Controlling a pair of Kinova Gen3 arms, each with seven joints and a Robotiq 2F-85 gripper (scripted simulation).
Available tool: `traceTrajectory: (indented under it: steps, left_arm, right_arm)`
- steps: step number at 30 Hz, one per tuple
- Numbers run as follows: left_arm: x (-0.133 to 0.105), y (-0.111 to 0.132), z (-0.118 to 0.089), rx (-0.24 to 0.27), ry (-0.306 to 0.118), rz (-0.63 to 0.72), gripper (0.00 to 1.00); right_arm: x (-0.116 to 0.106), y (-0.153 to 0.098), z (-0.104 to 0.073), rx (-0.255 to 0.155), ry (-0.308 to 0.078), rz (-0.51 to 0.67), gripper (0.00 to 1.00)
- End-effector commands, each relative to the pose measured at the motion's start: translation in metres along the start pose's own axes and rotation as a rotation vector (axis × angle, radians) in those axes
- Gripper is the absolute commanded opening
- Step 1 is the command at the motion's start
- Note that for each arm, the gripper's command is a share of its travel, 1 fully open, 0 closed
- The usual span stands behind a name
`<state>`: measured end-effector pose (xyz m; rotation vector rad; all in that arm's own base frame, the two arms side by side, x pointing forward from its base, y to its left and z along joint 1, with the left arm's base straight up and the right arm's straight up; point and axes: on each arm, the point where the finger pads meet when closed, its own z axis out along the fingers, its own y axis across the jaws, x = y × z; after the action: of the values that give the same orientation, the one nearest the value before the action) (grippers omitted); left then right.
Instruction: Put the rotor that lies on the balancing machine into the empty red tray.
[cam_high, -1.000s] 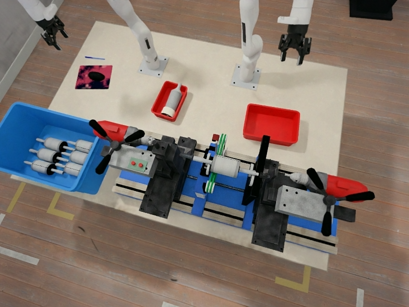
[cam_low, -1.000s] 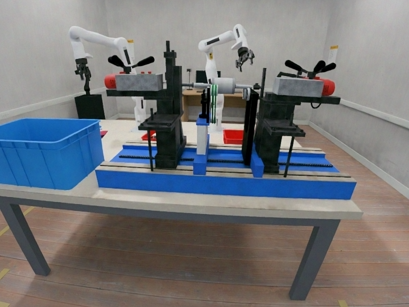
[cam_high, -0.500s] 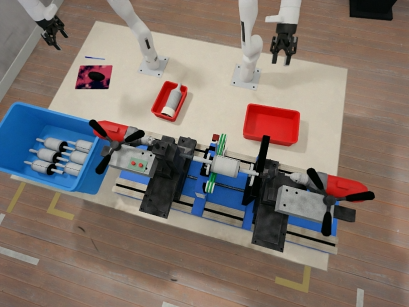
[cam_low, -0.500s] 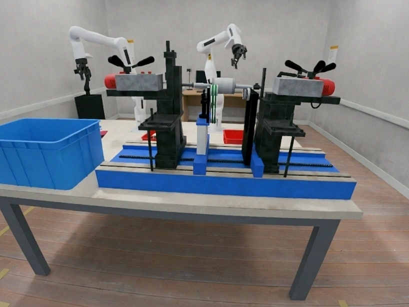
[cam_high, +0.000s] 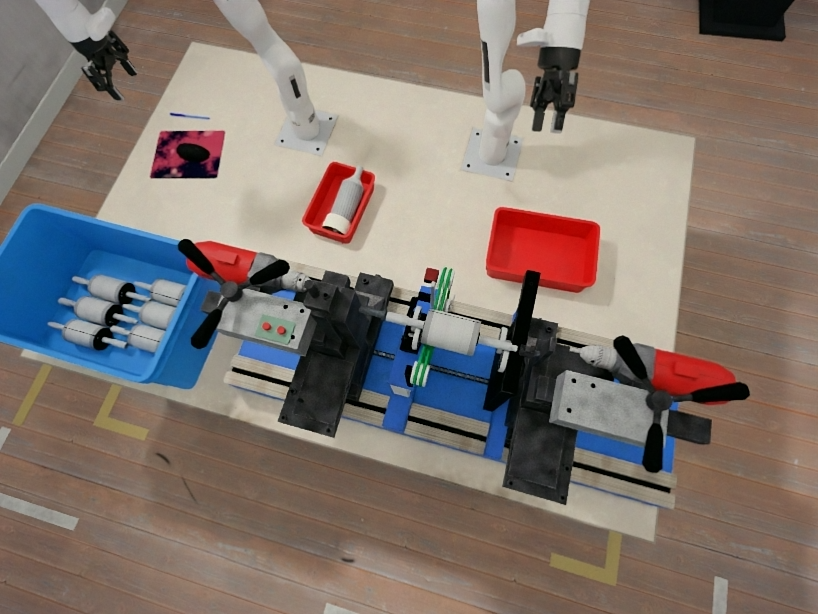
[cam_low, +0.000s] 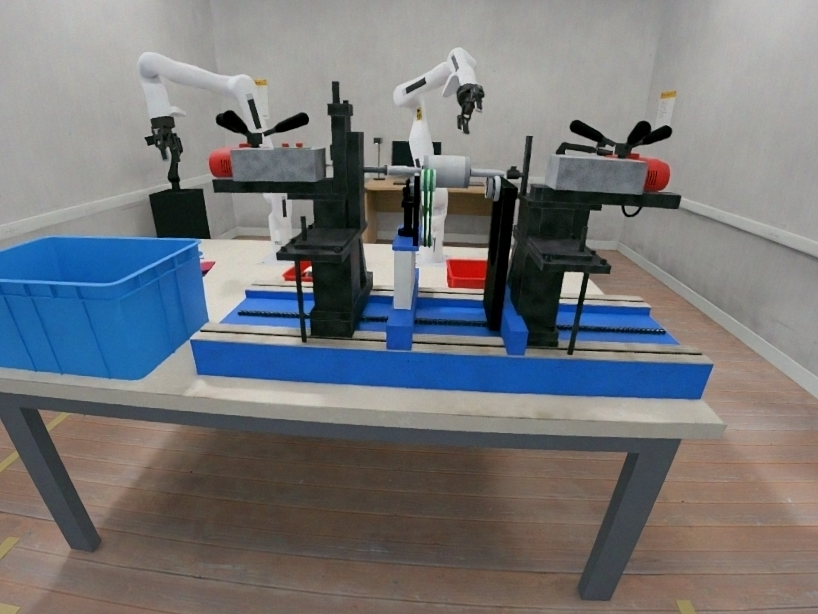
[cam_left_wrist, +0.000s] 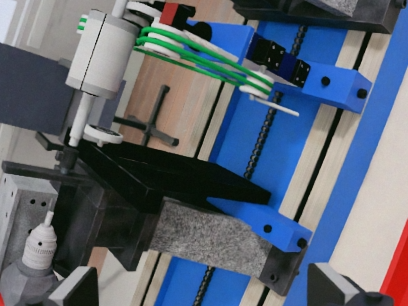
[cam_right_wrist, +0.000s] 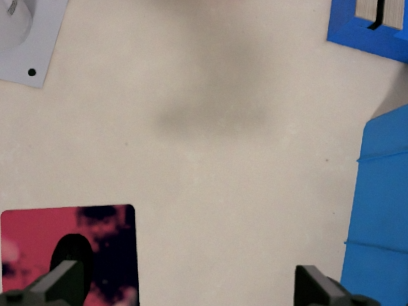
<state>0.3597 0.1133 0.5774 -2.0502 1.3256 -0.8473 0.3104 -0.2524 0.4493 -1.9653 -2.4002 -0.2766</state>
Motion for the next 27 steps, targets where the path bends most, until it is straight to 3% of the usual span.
traceTrajectory:
  steps: [1, 27]
  left_arm:
    - [0.003, -0.002, 0.000, 0.007, 0.004, 0.012, 1.000]
    - [0.101, -0.044, 0.017, 0.166, 0.131, 0.350, 1.000]
  right_arm:
    - [0.000, 0.000, -0.001, -0.001, -0.002, 0.000, 1.000]
    - [0.000, 0.000, -0.001, -0.001, -0.002, 0.000, 1.000]
